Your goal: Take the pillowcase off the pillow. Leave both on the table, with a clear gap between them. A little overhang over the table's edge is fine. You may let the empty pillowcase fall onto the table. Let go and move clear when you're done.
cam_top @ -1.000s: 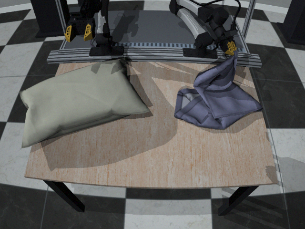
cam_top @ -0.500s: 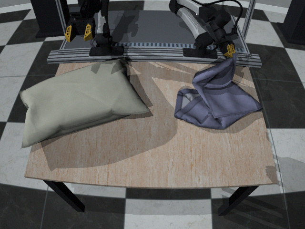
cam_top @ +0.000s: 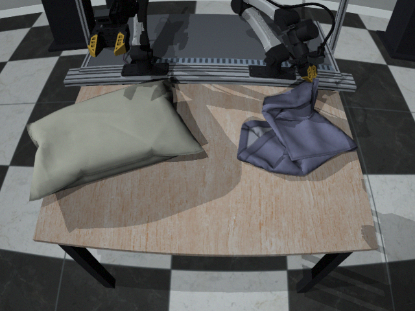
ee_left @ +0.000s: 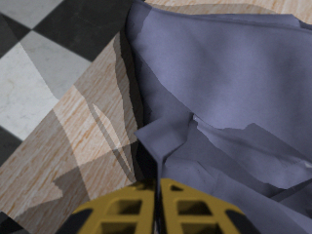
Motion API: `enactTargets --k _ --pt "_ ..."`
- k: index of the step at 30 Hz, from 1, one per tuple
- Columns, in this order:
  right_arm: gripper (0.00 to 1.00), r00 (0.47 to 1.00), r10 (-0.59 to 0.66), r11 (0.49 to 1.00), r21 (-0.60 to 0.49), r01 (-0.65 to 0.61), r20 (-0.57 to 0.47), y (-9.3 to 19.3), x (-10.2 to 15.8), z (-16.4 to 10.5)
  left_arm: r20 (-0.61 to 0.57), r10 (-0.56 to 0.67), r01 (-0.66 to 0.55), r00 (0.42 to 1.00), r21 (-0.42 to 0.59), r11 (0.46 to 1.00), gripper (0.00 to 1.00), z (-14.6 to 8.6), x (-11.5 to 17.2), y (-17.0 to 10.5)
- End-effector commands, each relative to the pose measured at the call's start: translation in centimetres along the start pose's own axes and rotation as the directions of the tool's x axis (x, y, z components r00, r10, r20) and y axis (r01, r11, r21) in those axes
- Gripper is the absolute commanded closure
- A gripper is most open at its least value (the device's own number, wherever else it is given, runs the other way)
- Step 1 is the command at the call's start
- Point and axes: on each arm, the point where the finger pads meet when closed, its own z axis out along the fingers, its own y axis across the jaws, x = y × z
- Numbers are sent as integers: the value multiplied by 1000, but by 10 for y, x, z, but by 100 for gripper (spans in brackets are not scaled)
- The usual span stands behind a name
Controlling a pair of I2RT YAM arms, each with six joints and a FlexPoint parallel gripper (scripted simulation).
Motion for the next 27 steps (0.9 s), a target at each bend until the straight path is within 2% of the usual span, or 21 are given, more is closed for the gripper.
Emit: enactTargets --k 1,5,21,22,27 --pt "40 999 -6 1000 -11 7 37 3 -13 -9 -22 2 -2 1000 -20 1000 100 -4 1 4" --pt "40 999 -6 1000 -11 7 37 3 -13 -9 -25 -2 2 1000 -15 1000 100 1 10 4" --pt "40 999 -6 1000 -12 7 37 3 -13 -9 -29 -3 3 1000 5 1000 100 2 7 -2" --pt "40 999 -6 1000 -12 7 37 3 -13 -9 -29 -7 7 1000 1 1000 97 2 7 -1" --pt "40 999 -6 1000 -12 7 37 3 -13 -9 -29 -9 9 1000 -1 1000 96 2 7 0"
